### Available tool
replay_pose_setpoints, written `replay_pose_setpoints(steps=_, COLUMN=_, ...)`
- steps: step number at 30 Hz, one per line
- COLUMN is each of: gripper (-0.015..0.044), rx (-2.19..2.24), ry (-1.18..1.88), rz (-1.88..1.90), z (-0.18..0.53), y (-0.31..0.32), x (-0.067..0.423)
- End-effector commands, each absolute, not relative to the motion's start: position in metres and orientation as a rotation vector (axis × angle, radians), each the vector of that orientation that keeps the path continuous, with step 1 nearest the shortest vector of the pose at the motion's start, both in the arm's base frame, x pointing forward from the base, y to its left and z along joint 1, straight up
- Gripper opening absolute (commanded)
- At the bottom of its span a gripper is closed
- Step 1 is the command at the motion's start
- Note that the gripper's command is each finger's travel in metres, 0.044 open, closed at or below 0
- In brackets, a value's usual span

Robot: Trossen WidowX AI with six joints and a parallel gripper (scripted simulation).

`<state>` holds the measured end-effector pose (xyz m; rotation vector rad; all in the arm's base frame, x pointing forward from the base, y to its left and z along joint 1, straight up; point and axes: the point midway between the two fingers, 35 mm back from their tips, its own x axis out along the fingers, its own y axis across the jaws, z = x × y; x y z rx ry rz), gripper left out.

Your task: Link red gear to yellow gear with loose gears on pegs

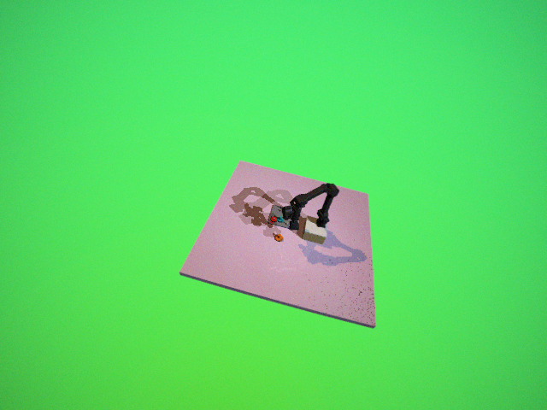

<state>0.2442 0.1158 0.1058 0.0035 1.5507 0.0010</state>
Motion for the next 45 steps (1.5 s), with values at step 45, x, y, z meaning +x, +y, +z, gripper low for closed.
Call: replay_pose_setpoints(steps=45, gripper=0.0000, rx=0.019, ry=1.543, rz=-0.021, z=0.087, y=0.043, x=0.274)
